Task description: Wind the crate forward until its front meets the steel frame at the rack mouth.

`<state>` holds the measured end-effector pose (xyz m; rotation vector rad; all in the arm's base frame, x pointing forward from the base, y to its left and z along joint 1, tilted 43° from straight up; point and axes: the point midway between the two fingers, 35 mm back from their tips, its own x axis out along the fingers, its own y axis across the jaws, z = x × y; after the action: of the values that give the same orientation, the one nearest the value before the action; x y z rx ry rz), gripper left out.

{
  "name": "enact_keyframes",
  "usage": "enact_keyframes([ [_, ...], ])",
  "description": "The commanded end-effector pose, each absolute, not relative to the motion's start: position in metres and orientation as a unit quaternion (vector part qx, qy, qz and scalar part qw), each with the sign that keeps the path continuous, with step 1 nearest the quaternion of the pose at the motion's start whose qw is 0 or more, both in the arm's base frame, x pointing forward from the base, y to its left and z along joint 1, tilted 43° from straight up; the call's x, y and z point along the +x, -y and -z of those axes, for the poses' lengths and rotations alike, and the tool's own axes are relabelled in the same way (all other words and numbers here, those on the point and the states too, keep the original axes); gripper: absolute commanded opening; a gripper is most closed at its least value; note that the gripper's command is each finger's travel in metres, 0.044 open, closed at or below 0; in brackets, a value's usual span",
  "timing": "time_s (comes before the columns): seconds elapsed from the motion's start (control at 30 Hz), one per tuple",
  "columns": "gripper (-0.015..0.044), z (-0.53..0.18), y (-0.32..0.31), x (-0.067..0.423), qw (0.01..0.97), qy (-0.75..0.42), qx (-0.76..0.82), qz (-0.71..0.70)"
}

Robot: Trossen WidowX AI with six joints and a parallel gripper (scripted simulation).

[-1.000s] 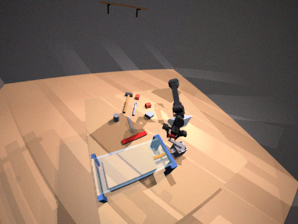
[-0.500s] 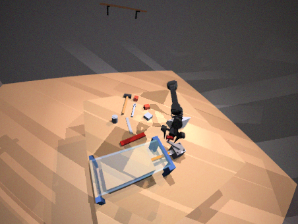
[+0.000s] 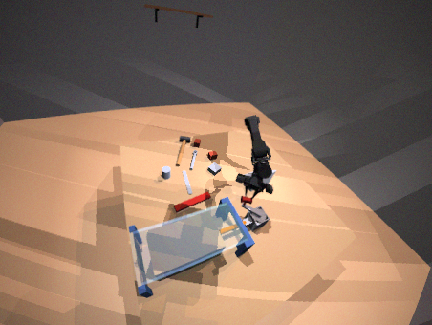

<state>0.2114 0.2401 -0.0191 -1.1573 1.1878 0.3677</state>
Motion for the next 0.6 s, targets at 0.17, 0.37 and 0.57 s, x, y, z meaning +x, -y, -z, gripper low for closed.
enact_keyframes([
  [0.17, 0.0, 0.0157, -0.2424, 0.2092, 0.659, -0.529, -0.51, -0.162],
  [0.37, 0.0, 0.0157, -0.2424, 0.2092, 0.659, -0.529, -0.51, -0.162],
  [0.57, 0.0, 0.0167, -0.2427, 0.2095, 0.644, -0.546, -0.514, -0.15],
])
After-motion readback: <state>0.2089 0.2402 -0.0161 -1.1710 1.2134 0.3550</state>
